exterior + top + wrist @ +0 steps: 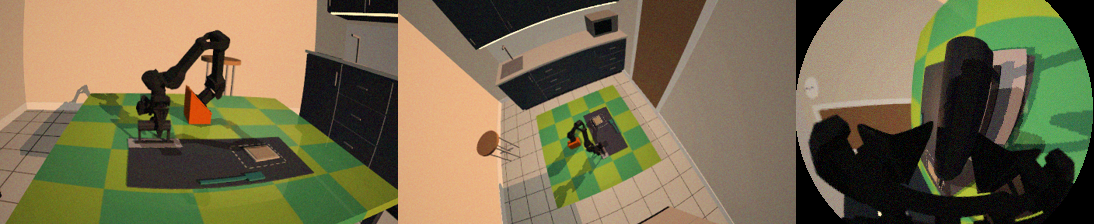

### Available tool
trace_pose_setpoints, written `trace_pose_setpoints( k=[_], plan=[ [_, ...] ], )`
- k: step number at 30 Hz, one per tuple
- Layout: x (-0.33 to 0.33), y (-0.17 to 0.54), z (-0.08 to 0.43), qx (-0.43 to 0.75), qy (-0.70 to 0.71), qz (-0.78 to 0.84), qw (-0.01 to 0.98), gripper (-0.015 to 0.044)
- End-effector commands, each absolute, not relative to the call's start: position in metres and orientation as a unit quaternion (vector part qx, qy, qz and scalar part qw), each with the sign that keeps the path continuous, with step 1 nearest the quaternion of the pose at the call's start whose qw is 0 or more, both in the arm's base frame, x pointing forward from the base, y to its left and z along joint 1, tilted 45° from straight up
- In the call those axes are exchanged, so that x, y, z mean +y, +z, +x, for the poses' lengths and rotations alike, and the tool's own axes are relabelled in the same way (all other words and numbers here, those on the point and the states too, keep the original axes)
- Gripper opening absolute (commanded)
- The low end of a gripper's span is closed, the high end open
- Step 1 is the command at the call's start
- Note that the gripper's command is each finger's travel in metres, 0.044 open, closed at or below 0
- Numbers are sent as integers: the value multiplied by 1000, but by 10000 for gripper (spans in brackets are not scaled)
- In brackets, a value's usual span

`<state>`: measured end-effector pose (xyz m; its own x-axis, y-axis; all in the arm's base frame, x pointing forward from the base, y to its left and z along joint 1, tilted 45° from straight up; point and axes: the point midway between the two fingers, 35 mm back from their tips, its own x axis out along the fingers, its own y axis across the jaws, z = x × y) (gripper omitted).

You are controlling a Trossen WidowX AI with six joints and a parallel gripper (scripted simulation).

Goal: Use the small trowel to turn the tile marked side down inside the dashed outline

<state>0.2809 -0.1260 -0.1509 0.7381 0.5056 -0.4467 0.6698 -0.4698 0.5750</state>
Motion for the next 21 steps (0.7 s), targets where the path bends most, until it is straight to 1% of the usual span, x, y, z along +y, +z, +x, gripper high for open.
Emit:
trace_pose_setpoints(
  k=[1,10,21],
  plan=[
    [-126,-151,281,345,-108,852,379,300],
    [-127,-151,279,345,-109,851,379,300],
    [-148,-138,252,347,-114,849,382,300]
  ],
)
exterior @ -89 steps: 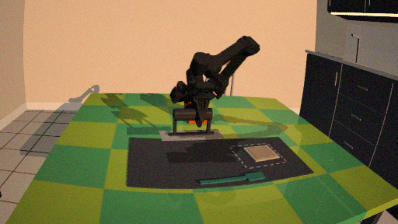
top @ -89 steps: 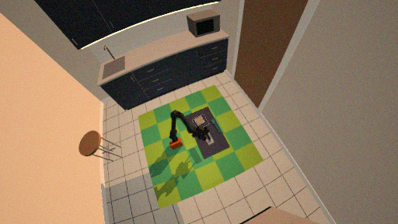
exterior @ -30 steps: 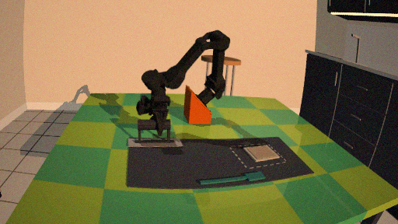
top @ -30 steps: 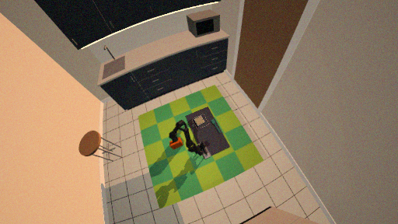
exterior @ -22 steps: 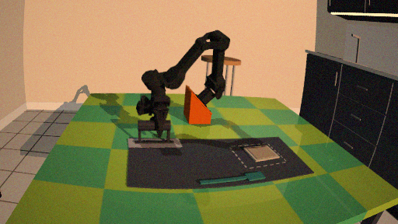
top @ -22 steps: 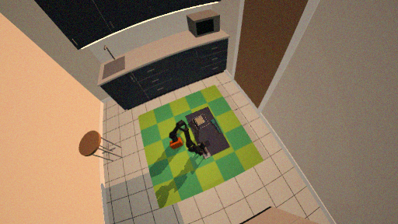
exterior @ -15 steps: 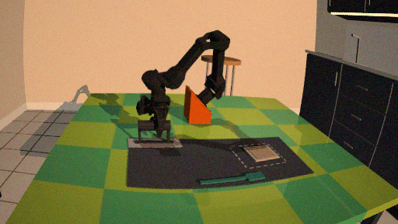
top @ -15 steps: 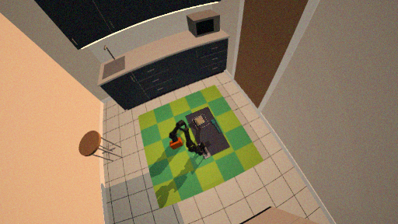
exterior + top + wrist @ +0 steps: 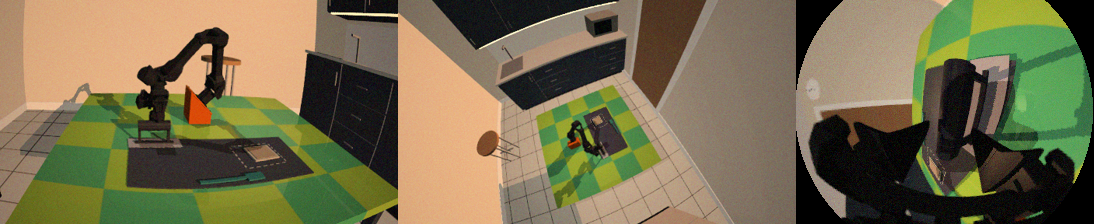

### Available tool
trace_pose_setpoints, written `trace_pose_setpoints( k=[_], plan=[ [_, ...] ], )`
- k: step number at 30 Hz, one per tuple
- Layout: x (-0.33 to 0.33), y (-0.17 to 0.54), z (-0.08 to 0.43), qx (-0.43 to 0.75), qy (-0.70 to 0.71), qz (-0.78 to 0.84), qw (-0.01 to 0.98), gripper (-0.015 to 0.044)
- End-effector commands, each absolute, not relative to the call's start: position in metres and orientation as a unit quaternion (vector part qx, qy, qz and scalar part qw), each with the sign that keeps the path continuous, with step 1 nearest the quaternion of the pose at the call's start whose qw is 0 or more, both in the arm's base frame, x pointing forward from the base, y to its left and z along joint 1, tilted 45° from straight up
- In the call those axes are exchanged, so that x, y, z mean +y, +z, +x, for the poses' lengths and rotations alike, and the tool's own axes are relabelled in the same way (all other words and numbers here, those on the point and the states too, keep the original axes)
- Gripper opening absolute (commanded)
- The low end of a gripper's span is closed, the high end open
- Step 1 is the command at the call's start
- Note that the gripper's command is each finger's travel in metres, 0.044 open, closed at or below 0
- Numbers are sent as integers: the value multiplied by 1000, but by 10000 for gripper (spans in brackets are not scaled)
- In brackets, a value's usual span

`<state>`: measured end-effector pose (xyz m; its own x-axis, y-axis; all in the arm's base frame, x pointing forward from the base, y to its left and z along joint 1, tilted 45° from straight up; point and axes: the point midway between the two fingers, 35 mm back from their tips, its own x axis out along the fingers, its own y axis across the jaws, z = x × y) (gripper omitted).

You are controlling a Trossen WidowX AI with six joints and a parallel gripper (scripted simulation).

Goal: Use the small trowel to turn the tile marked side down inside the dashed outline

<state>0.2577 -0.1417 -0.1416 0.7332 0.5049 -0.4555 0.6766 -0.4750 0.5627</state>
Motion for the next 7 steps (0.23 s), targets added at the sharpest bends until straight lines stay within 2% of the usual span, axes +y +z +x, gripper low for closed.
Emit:
trace_pose_setpoints(
  k=[1,7],
  plan=[
    [-150,-136,250,347,-114,849,382,300],
    [-157,-125,236,346,-110,850,382,300]
  ],
)
